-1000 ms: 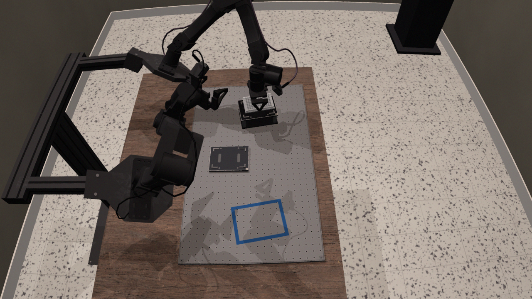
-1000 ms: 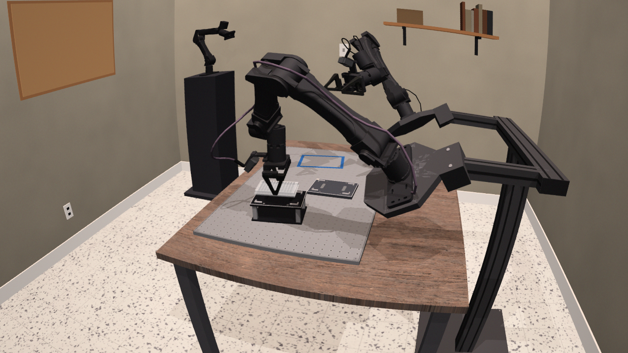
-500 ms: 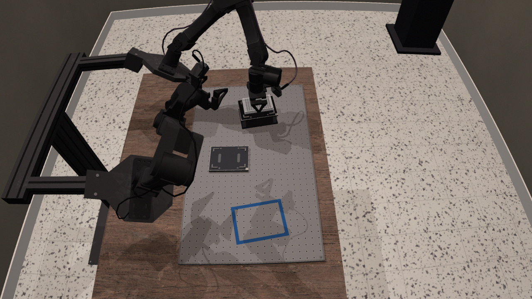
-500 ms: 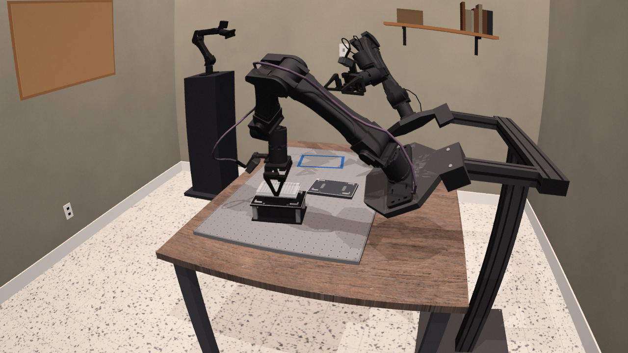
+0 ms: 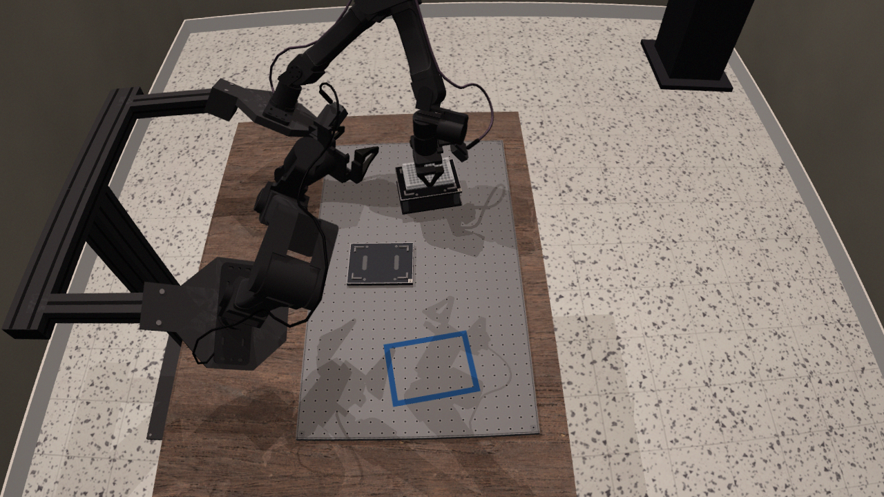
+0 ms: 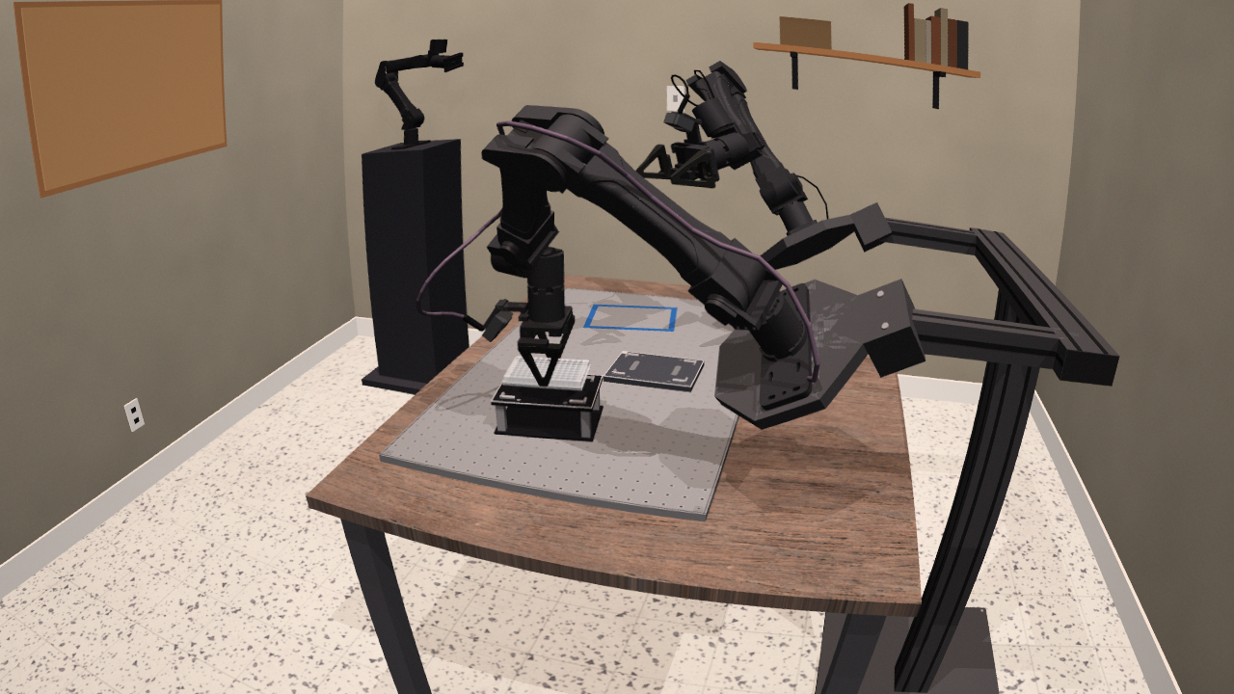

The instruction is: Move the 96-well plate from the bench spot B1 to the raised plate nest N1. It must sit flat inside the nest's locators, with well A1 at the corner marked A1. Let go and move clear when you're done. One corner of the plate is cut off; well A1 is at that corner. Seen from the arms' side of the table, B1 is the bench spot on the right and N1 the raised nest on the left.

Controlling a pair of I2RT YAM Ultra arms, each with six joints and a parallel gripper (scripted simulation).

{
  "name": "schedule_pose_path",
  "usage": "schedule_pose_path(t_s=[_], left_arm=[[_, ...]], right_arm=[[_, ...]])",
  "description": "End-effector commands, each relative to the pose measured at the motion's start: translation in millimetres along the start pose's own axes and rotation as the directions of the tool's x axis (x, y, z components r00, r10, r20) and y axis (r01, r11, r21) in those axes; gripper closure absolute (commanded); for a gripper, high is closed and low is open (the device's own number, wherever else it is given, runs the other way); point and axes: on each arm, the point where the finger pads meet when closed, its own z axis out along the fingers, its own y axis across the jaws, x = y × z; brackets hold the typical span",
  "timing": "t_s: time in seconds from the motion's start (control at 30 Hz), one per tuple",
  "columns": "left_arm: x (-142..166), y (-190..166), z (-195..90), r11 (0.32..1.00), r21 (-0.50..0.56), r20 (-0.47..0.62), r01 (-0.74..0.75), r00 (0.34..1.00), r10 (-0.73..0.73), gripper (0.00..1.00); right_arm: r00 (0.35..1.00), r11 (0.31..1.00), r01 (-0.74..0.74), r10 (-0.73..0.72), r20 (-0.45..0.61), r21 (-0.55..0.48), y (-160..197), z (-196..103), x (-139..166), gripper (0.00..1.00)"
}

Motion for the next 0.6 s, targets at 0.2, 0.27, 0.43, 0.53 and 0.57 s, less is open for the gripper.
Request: schedule_pose_path(t_s=[0.2, 0.27, 0.43, 0.53, 0.57], left_arm=[[-9, -6, -2, 1.0, 0.016, 0.024, 0.008, 1.0, -0.008, 0.19], [-5, -6, 2, 1.0, 0.018, 0.017, 0.001, 1.0, -0.002, 0.19], [-1, -3, 17, 1.0, 0.014, 0.008, 0.0, 1.0, 0.0, 0.19], [-1, -5, 22, 1.0, 0.014, 0.0, -0.008, 1.0, 0.008, 0.19], [-1, -5, 22, 1.0, 0.014, 0.0, -0.008, 1.0, 0.008, 0.19]], right_arm=[[1.0, 1.0, -0.01, 0.01, 0.024, -0.002, 1, -1, -8, 0.0], [1.0, 1.0, -0.01, 0.01, 0.024, -0.002, 1, -1, -8, 0.0], [1.0, 1.0, -0.01, 0.01, 0.024, -0.002, 1, -1, -8, 0.0], [1.0, 1.0, -0.01, 0.01, 0.024, -0.002, 1, -1, -8, 0.0], [1.0, 1.0, -0.01, 0.01, 0.024, -0.002, 1, -1, -8, 0.0]])
